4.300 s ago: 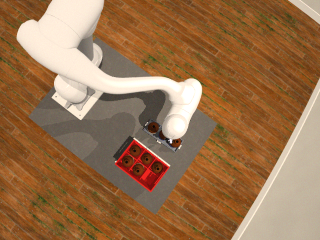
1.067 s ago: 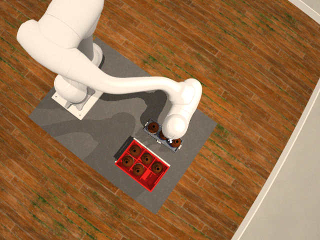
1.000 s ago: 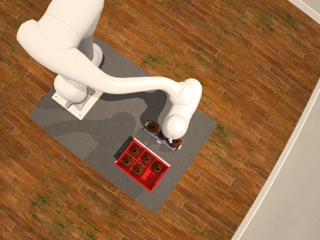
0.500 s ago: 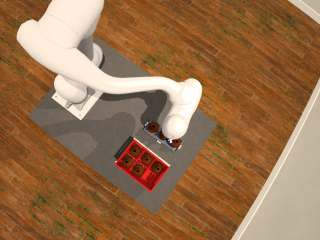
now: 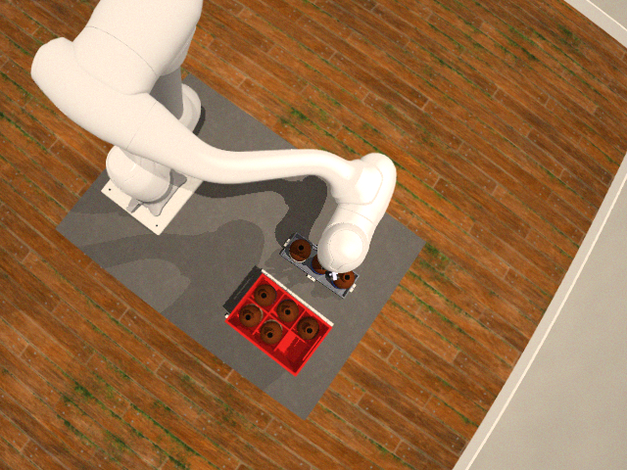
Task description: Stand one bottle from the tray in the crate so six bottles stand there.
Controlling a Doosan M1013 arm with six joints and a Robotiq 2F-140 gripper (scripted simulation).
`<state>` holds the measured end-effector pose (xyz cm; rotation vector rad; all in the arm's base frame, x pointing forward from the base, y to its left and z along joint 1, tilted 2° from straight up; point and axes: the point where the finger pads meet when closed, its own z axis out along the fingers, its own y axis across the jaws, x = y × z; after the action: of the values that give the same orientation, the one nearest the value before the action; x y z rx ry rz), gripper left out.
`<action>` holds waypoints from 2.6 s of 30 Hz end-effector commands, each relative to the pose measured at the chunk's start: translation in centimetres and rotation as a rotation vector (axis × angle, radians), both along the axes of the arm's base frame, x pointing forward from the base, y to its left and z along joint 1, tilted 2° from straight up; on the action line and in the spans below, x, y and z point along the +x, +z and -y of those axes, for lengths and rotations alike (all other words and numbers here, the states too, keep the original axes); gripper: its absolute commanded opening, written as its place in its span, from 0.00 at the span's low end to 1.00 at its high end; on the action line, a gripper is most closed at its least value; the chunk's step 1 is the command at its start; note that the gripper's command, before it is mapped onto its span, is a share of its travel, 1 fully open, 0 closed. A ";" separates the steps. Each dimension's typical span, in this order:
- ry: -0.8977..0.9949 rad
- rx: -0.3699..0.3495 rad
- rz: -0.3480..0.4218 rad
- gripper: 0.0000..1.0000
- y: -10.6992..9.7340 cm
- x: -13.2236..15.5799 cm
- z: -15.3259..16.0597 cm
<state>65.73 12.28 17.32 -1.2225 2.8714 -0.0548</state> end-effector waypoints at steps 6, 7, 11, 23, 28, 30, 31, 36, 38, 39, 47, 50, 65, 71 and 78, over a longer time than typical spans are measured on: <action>0.000 0.000 0.000 0.00 0.7 -0.1 0.0; 0.000 0.000 0.000 0.00 0.8 -0.1 0.1; 0.000 0.000 0.000 0.00 1.1 -0.1 0.1; 0.000 0.000 0.000 0.00 2.5 -0.2 0.2; 0.000 0.000 0.000 0.00 2.8 -0.2 0.2; 0.000 0.000 0.000 0.00 3.0 -0.2 0.2; 0.000 0.000 0.000 0.00 3.0 -0.2 0.2; 0.000 0.000 0.000 0.00 3.3 -0.2 0.2; 0.000 0.000 0.000 0.00 3.4 -0.2 0.2; 0.000 0.000 0.000 0.00 3.4 -0.2 0.2; 0.000 0.000 0.000 0.00 3.5 -0.2 0.2; 0.000 0.000 0.000 0.00 3.5 -0.2 0.2; 0.000 0.000 0.000 0.00 3.5 -0.2 0.2; 0.000 0.000 0.000 0.00 3.5 -0.2 0.2; 0.000 0.000 0.000 0.00 3.5 -0.2 0.2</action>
<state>65.48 12.06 20.80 -1.2225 2.8714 -0.0548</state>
